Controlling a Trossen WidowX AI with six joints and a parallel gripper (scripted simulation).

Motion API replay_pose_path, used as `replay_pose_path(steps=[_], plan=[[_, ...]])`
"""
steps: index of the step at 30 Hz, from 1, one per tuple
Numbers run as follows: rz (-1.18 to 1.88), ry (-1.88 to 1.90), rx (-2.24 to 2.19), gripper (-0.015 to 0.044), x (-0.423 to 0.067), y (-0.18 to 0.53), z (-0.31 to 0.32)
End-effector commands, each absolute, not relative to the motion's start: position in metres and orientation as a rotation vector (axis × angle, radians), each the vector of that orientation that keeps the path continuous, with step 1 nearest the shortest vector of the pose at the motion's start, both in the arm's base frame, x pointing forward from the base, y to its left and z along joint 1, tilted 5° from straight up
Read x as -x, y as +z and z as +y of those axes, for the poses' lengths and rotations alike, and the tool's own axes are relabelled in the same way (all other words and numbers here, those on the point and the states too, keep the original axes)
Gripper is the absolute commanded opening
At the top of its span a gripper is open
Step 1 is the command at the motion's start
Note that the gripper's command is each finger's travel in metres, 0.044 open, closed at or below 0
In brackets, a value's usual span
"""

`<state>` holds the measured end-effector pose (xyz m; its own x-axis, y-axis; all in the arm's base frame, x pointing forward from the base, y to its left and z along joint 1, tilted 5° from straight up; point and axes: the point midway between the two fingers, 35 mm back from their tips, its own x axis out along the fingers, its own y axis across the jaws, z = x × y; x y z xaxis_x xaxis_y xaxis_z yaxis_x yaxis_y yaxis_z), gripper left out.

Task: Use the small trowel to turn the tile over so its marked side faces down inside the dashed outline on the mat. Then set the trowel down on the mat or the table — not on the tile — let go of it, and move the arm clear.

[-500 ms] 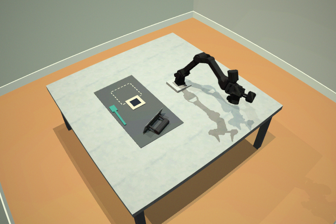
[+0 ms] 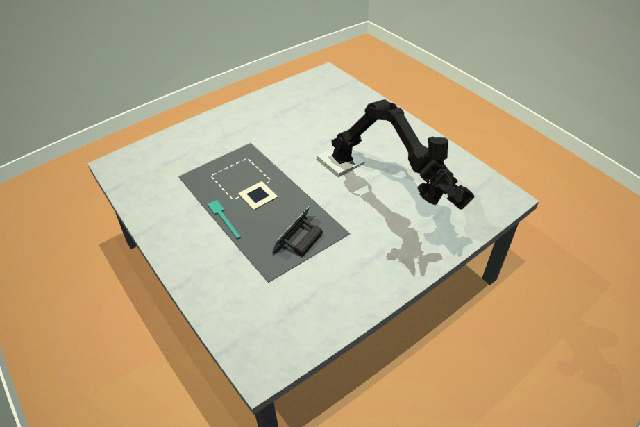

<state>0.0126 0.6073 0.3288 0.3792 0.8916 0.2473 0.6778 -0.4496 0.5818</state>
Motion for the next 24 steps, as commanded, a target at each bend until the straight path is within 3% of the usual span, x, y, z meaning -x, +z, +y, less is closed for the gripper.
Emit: replay_pose_path(steps=[1, 24], plan=[[1.260, 0.733, -2.172, 0.0100, -0.042, 0.318, 0.604], [0.926, 0.751, -1.470, 0.0100, -0.120, 0.273, 0.600]])
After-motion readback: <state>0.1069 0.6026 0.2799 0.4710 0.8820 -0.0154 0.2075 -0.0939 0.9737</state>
